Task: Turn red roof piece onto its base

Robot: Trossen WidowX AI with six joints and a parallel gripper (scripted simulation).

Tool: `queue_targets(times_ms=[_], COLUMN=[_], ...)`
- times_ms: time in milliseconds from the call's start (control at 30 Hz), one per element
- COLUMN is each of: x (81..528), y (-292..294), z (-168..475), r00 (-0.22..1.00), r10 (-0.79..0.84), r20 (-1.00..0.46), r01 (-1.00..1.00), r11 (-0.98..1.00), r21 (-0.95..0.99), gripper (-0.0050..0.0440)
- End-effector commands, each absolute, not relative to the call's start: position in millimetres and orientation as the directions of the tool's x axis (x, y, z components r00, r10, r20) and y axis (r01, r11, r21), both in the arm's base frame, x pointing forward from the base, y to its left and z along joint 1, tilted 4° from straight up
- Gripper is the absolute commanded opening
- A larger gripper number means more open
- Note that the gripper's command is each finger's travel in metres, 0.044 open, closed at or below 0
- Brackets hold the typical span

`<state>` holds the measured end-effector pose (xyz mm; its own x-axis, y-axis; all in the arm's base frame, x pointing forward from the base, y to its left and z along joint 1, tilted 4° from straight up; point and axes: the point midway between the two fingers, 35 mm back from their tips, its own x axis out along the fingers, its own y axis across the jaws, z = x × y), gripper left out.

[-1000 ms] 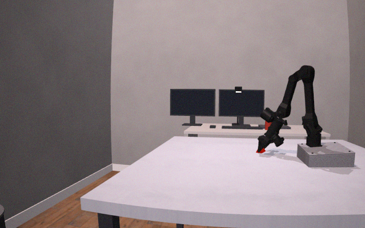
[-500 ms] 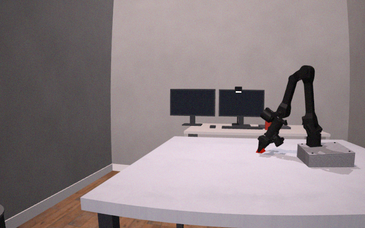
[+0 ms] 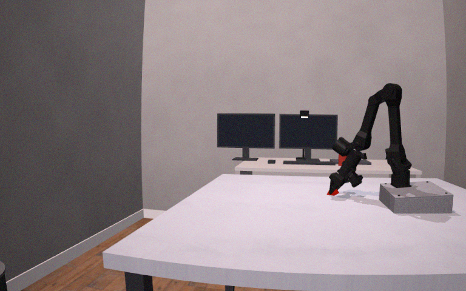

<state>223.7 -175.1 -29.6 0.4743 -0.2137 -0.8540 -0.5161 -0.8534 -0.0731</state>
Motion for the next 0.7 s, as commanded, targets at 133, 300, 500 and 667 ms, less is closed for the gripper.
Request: queue_targets(times_ms=[133, 300, 500, 667], x=[229.1, 228.9, 228.6, 227.5], y=[-182.1, -182.2, -182.3, -181.5], z=[-9.2, -3.5, 1.6, -0.8], r00=[0.497, 0.497, 0.497, 0.495], r10=[-0.235, -0.235, -0.235, -0.226], r20=[-0.835, -0.835, -0.835, -0.839], r01=[-0.514, -0.514, -0.514, -0.507], r11=[-0.855, -0.855, -0.855, -0.859], r21=[-0.065, -0.065, -0.065, -0.068], gripper=[0.029, 0.029, 0.029, 0.029])
